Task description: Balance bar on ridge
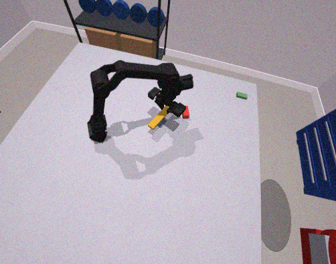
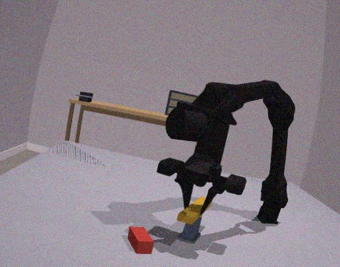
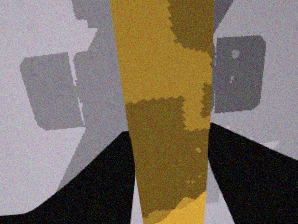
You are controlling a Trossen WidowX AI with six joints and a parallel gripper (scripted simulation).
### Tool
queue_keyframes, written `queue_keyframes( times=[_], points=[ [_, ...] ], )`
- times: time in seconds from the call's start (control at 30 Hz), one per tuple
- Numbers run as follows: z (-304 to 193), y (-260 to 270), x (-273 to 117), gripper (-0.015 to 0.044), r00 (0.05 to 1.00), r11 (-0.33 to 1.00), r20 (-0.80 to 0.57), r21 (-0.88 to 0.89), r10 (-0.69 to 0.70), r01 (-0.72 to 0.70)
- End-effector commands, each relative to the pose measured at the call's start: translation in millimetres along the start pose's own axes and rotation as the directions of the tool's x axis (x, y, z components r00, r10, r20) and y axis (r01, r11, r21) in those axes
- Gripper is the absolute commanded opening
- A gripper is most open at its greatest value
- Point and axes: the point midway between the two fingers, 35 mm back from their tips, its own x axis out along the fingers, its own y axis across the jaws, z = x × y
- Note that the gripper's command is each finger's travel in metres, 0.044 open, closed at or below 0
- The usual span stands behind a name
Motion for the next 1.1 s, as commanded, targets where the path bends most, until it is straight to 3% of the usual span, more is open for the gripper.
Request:
queue_keyframes(
  times=[0.0,1.07],
  points=[
    [-0.2,1.0,1.4,0.0000,1.000,1.000,0.000,0.004,0.005,-0.005],
    [-0.3,1.1,4.1,0.0000,1.000,1.000,0.000,0.004,0.005,-0.005]
  ],
)
